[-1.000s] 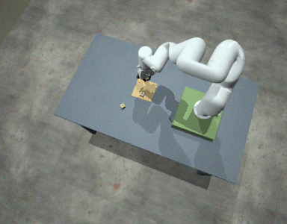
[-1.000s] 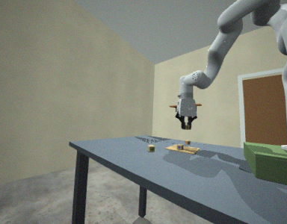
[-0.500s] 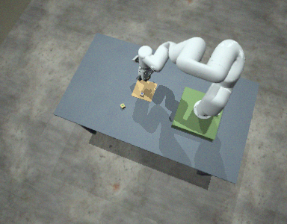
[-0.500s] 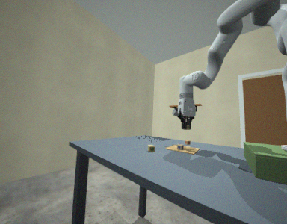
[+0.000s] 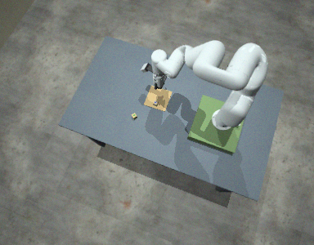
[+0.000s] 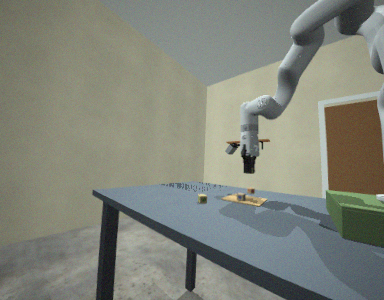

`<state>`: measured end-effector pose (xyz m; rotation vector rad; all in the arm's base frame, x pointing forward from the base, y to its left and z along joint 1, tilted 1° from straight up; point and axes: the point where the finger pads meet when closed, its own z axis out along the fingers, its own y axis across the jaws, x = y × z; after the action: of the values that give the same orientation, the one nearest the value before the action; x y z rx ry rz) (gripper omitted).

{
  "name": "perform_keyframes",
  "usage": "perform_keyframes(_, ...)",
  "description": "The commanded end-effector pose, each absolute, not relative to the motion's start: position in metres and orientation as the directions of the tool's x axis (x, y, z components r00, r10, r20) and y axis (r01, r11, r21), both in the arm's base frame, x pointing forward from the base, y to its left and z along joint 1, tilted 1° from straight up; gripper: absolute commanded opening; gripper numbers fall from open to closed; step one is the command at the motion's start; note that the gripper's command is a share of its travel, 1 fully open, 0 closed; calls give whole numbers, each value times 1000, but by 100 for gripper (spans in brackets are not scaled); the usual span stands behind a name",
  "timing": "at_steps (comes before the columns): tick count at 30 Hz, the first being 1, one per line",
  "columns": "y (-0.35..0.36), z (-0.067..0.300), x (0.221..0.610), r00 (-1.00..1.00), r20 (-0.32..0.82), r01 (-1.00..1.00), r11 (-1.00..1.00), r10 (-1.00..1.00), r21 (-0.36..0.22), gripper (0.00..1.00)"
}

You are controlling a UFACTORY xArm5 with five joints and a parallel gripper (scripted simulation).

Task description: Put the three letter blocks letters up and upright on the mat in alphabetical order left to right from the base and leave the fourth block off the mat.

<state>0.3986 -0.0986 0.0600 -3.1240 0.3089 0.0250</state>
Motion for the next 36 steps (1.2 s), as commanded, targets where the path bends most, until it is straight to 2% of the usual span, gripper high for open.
perform_keyframes(1, -99, 61, 400, 988, -12, -156, -988, -156, -1, 21)
perform_keyframes(16, -99, 61, 400, 988, -13, -155, -988, -155, -1, 21)
perform_keyframes(25, -99, 48, 399, 989, -13, -146, -989, -146, -1, 21)
perform_keyframes(36, -100, -2, 399, 989, -13, -146, -989, -146, -1, 21)
